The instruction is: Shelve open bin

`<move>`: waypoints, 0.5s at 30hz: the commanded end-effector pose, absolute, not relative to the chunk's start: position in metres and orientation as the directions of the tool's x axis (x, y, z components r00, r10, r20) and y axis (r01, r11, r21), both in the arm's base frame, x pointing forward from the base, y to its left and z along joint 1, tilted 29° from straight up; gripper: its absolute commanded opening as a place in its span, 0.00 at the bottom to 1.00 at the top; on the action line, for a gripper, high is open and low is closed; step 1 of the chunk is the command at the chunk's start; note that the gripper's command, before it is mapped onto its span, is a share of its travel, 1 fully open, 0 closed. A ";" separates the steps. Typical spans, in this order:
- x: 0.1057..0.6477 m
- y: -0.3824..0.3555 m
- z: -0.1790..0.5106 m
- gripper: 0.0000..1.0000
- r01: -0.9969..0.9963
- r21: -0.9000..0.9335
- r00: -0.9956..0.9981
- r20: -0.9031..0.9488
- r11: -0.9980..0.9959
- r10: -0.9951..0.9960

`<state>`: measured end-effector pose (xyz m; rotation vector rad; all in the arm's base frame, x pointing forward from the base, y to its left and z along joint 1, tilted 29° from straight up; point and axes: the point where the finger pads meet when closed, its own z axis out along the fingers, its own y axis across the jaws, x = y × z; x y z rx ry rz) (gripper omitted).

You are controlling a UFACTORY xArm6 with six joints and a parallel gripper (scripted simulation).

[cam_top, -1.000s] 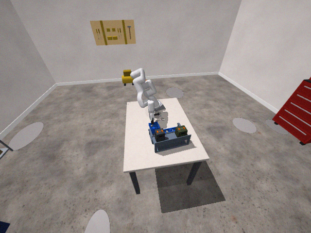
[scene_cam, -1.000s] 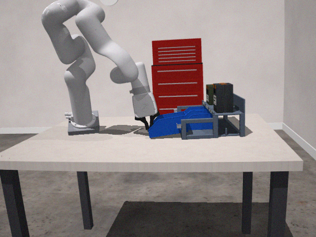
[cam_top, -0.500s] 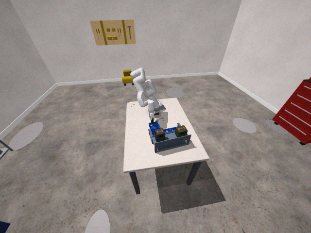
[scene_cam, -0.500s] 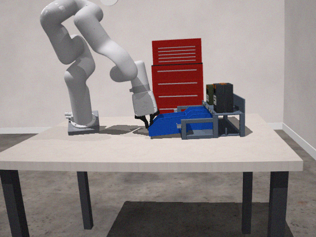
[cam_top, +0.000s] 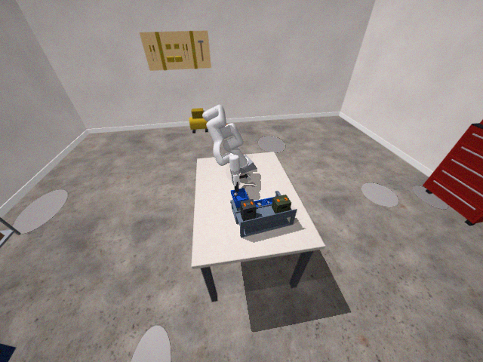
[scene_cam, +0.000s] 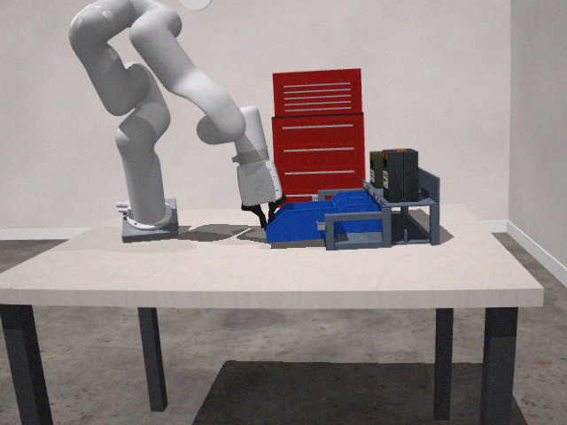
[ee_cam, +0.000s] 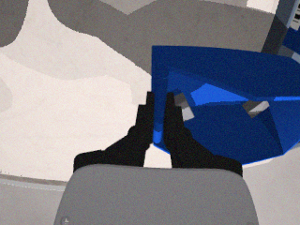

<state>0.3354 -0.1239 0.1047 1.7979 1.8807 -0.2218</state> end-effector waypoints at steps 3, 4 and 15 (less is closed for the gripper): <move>0.336 -0.120 0.113 0.00 0.966 0.237 0.021 -0.473 0.104 0.881; 0.336 -0.120 0.113 0.00 0.966 0.237 0.021 -0.473 0.104 0.881; 0.336 -0.120 0.113 0.00 0.974 0.207 0.021 -0.473 0.088 0.881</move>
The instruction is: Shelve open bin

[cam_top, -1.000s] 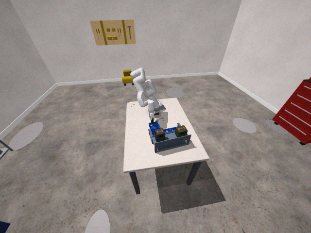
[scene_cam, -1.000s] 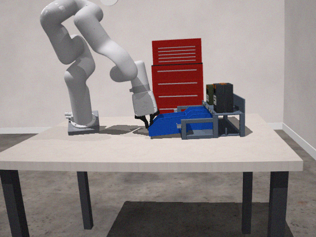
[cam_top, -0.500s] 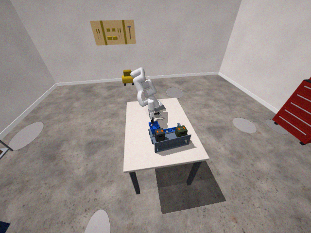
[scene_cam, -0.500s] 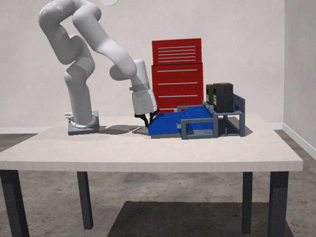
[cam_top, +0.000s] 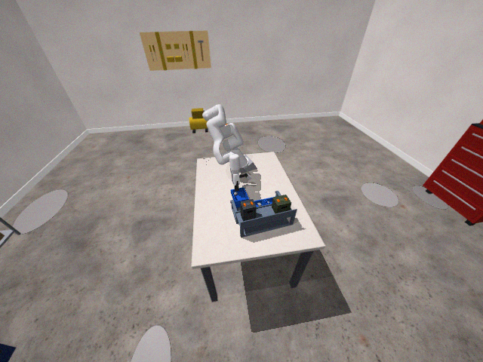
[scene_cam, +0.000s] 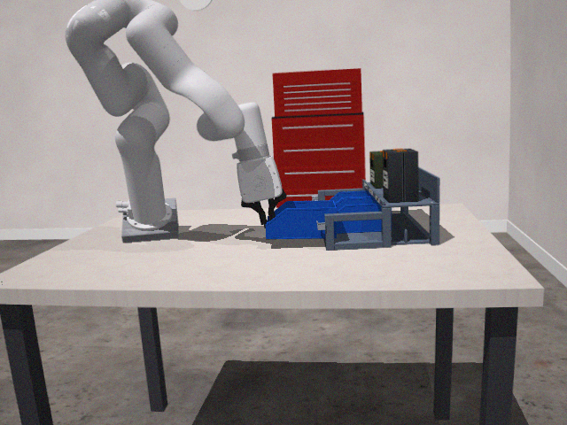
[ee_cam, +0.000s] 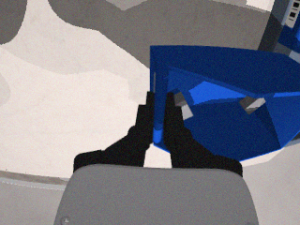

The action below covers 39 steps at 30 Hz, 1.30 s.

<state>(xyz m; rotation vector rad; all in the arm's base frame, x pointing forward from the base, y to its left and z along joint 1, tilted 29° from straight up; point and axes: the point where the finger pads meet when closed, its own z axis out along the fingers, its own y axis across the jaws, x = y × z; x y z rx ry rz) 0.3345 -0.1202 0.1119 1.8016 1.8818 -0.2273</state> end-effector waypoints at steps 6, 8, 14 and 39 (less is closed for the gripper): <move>0.336 -0.120 0.113 0.00 0.980 0.186 0.021 -0.473 0.076 0.881; 0.336 -0.120 0.113 0.00 0.980 0.186 0.021 -0.473 0.076 0.881; 0.336 -0.120 0.113 0.00 0.980 0.186 0.021 -0.473 0.076 0.881; 0.336 -0.120 0.113 0.00 0.995 0.098 0.021 -0.473 0.028 0.881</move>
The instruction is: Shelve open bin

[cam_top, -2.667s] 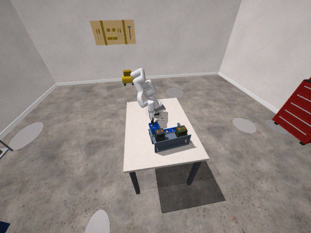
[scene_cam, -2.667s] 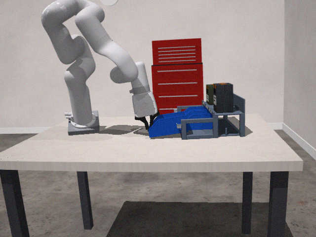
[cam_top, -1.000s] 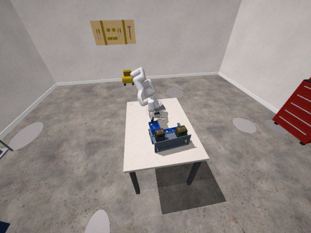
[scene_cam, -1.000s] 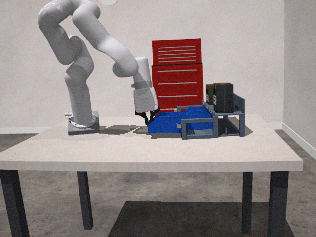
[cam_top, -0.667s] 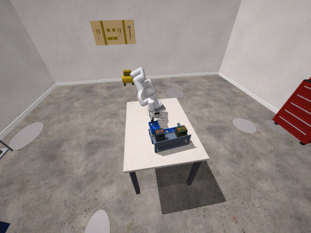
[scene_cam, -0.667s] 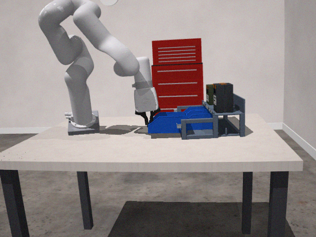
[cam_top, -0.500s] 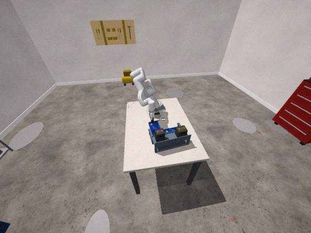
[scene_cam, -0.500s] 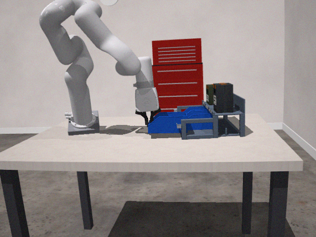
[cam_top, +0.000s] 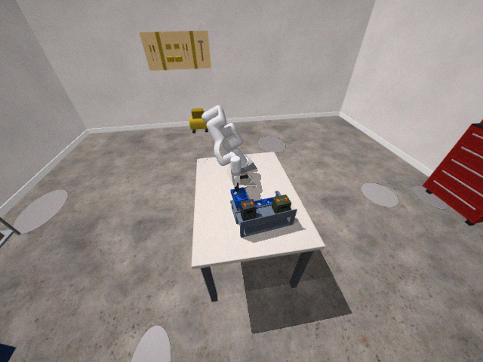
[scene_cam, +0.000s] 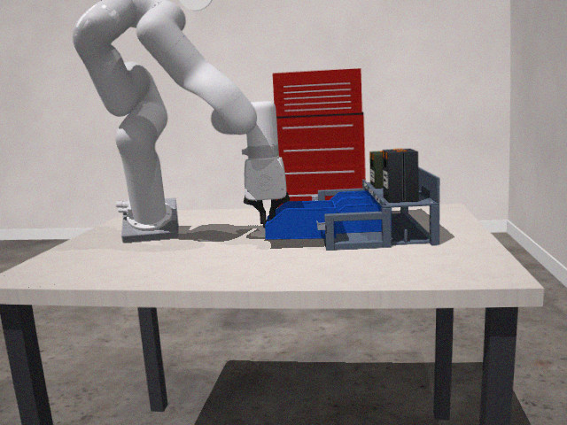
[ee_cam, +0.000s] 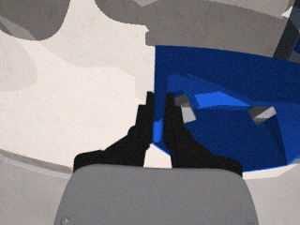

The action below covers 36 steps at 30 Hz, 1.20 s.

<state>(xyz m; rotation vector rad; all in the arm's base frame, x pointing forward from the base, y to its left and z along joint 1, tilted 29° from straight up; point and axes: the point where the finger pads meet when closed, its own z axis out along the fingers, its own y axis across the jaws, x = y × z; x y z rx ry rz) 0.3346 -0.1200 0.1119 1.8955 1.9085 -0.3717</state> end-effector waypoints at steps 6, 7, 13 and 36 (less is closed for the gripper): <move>0.336 -0.120 0.113 0.00 0.995 0.098 0.021 -0.473 0.028 0.881; 0.336 -0.120 0.113 0.00 0.995 0.098 0.021 -0.473 0.028 0.881; 0.344 -0.120 0.114 0.00 0.995 0.098 0.021 -0.473 0.029 0.881; 0.355 -0.119 0.115 0.00 0.995 0.098 0.021 -0.473 0.029 0.881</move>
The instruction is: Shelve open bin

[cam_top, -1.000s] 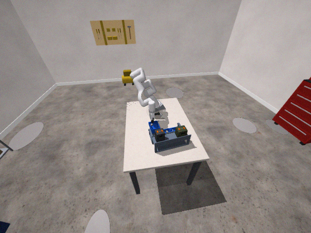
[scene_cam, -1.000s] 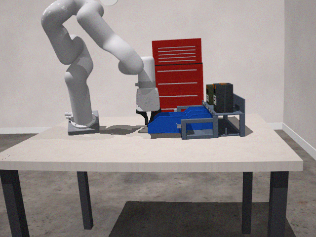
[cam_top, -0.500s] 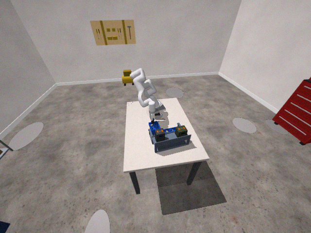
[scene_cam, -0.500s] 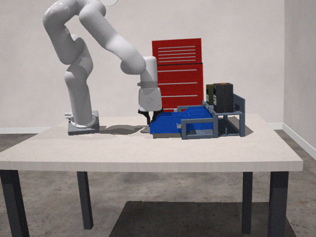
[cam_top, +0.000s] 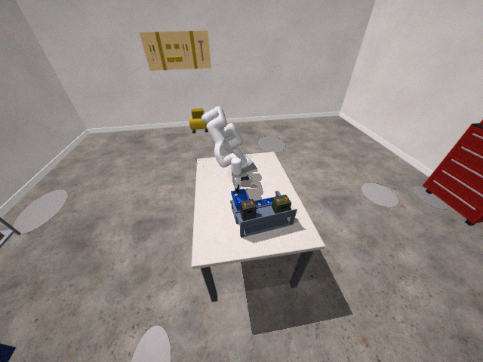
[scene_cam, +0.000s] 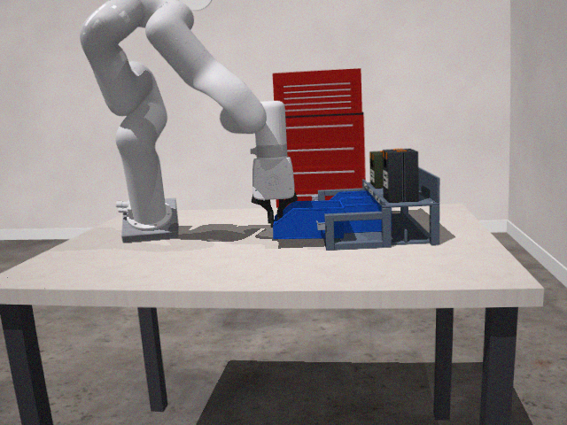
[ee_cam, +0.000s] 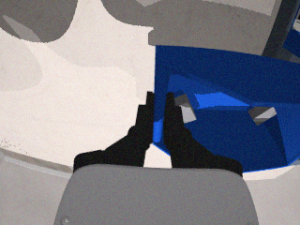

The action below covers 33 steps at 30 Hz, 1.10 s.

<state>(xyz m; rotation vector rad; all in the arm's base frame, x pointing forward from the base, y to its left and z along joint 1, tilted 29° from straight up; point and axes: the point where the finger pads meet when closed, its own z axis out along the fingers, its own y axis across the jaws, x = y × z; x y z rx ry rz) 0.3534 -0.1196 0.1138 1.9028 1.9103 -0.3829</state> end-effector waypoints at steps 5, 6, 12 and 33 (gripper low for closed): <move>0.355 -0.119 0.115 0.00 0.995 0.098 0.021 -0.473 0.029 0.881; 0.355 -0.119 0.115 0.00 0.995 0.098 0.021 -0.473 0.029 0.881; 0.365 -0.119 0.116 0.00 0.995 0.098 0.021 -0.473 0.029 0.881; 0.375 -0.119 0.117 0.00 0.995 0.098 0.021 -0.473 0.029 0.881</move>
